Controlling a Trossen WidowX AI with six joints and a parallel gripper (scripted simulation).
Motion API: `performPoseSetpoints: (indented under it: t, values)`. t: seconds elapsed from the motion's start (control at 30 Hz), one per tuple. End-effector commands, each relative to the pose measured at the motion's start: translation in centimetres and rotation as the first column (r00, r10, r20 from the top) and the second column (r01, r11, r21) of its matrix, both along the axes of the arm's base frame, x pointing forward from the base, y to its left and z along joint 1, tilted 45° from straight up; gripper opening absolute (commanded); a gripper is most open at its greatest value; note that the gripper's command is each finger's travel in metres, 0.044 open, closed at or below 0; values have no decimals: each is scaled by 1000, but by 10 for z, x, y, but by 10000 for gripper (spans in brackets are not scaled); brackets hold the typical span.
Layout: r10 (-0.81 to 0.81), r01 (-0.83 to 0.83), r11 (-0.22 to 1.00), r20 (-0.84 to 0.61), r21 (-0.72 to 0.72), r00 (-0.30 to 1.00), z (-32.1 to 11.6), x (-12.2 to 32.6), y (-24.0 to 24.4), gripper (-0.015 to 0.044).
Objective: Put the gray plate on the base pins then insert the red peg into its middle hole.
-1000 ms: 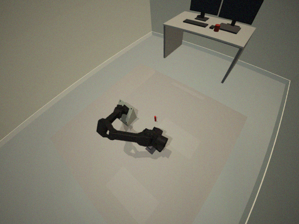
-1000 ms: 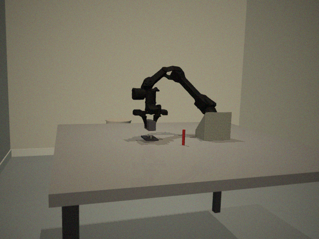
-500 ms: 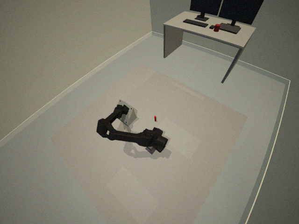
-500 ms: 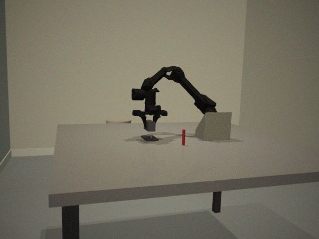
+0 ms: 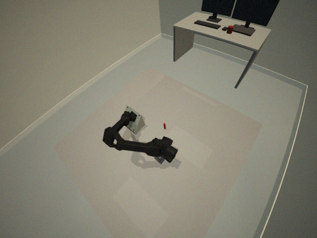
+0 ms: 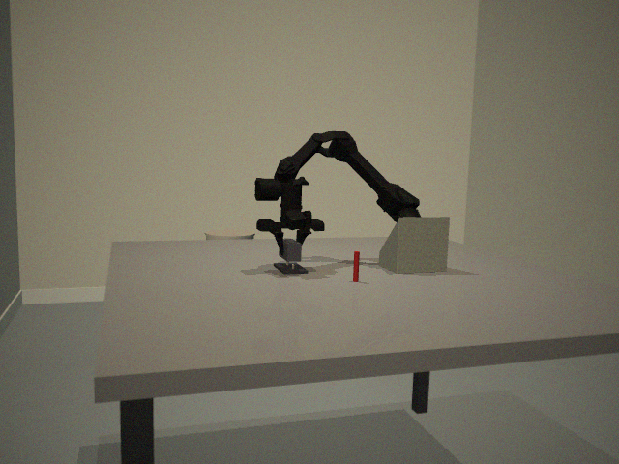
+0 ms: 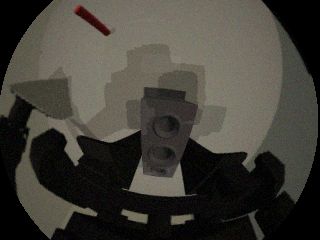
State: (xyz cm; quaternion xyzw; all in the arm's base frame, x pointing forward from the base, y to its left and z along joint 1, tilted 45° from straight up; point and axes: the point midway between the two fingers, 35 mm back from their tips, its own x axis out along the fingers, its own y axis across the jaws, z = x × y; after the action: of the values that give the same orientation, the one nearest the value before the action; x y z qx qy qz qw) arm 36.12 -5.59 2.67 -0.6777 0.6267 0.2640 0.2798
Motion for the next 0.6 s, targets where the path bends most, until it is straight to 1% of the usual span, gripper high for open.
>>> performPoseSetpoints:
  t: [0.0, 0.23, 0.53, 0.57]
  values:
    - [-2, 2, 1000, -7, -5, 1000, -6, -1, -7, 0]
    - [-2, 2, 1000, -7, -6, 1000, -13, -1, -14, 0]
    - [-2, 2, 1000, -2, -1, 1000, -10, 0, -11, 0]
    - [-2, 2, 1000, -2, -1, 1000, -10, 0, -11, 26]
